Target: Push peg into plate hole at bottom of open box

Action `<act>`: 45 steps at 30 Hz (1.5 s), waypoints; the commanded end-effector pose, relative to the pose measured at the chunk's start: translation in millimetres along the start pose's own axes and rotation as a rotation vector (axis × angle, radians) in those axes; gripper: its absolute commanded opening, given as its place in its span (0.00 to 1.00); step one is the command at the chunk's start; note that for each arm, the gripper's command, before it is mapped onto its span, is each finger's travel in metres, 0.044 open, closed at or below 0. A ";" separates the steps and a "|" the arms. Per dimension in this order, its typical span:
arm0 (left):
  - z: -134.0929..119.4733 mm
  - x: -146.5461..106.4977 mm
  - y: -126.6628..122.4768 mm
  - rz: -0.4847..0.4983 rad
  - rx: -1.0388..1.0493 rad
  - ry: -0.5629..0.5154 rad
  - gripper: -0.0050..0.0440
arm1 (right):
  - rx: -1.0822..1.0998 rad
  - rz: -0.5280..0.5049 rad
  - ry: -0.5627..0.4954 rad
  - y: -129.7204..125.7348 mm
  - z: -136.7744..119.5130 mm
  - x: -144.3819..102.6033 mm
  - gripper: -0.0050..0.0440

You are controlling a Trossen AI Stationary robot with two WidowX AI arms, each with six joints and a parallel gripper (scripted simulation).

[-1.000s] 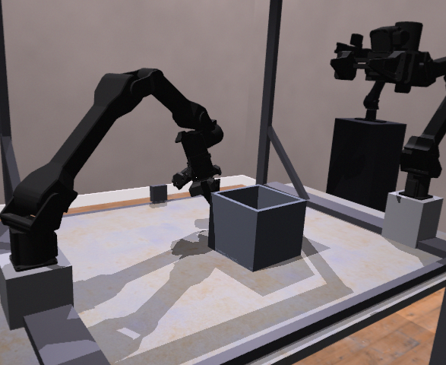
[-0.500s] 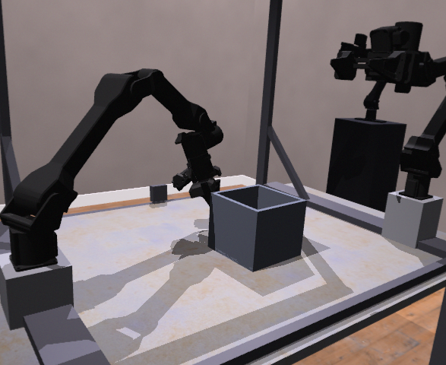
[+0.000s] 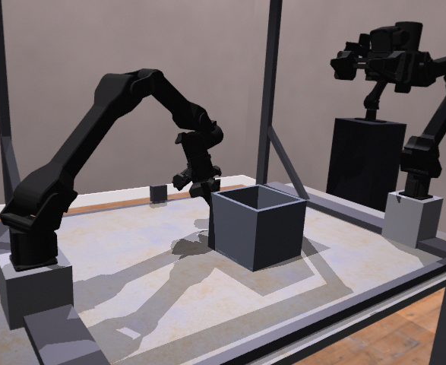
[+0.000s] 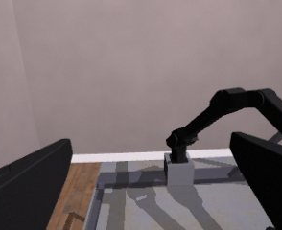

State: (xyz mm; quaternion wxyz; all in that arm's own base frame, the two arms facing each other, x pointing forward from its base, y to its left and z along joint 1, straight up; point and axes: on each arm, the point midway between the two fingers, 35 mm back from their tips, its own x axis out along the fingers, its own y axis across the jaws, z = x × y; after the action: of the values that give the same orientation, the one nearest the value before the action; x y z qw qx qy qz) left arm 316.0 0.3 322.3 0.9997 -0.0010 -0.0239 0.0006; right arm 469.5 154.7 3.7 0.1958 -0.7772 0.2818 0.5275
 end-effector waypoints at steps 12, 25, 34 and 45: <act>-0.5 -1.1 -1.4 -0.005 0.002 -0.001 1.00 | 0.013 -0.031 0.015 -5.1 -8.7 -12.8 0.36; -0.5 -1.1 -1.4 -0.005 0.002 -0.001 1.00 | 0.013 -0.031 0.015 -5.1 -8.7 -12.8 0.36; -0.5 -1.1 -1.4 -0.005 0.002 -0.001 1.00 | 0.020 -0.053 0.029 -9.0 -12.3 -30.9 0.36; -0.5 -1.1 -1.4 -0.005 0.002 -0.001 1.00 | 0.021 -0.059 0.032 -9.0 -12.6 -59.5 0.36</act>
State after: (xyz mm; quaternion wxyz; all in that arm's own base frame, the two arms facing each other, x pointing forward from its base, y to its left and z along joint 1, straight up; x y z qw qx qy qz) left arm 316.0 0.3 322.3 0.9997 -0.0010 -0.0239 0.0006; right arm 462.7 156.3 14.6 0.1917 -0.7733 0.2864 0.5322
